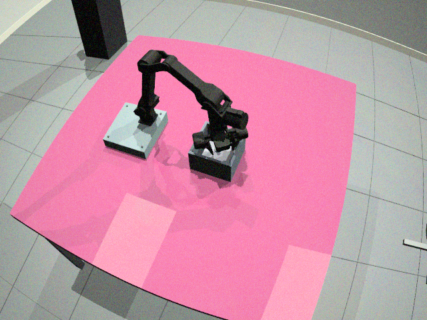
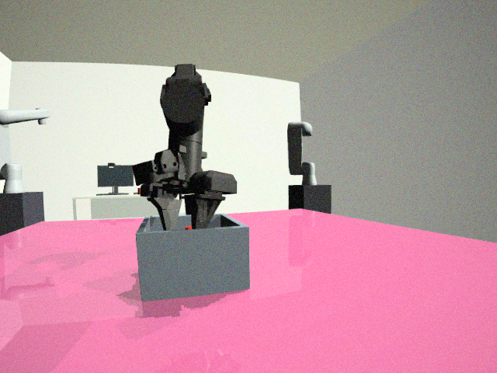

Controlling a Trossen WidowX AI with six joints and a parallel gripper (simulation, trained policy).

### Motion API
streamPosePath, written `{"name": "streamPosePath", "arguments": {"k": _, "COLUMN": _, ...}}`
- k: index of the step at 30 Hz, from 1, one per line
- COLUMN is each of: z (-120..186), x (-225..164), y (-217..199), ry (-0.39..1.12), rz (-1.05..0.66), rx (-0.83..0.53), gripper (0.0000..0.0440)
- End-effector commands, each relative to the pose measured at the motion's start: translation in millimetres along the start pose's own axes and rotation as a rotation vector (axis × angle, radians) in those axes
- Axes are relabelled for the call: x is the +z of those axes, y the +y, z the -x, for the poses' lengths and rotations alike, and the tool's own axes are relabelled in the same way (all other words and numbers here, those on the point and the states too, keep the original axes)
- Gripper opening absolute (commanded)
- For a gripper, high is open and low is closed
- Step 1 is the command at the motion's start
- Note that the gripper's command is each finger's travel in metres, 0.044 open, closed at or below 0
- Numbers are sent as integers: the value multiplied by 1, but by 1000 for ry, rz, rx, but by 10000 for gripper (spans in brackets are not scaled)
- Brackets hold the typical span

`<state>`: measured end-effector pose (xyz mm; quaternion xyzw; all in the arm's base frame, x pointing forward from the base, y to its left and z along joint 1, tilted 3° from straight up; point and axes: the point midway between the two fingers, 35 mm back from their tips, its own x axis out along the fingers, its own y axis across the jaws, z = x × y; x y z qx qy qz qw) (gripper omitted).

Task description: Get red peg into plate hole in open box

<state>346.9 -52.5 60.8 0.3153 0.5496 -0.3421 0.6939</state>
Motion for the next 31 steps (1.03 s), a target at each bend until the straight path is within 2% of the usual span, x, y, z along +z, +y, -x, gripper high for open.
{"name": "streamPosePath", "arguments": {"k": 1, "z": 3, "x": 14, "y": 5, "ry": -17, "rz": 14, "rx": 4, "gripper": 430}}
{"name": "streamPosePath", "arguments": {"k": 2, "z": 3, "x": 17, "y": 6, "ry": -21, "rz": 15, "rx": 5, "gripper": 440}}
{"name": "streamPosePath", "arguments": {"k": 19, "z": 19, "x": 70, "y": 16, "ry": -144, "rz": -30, "rx": 52, "gripper": 440}}
{"name": "streamPosePath", "arguments": {"k": 31, "z": 19, "x": 71, "y": 16, "ry": -147, "rz": -31, "rx": 53, "gripper": 440}}
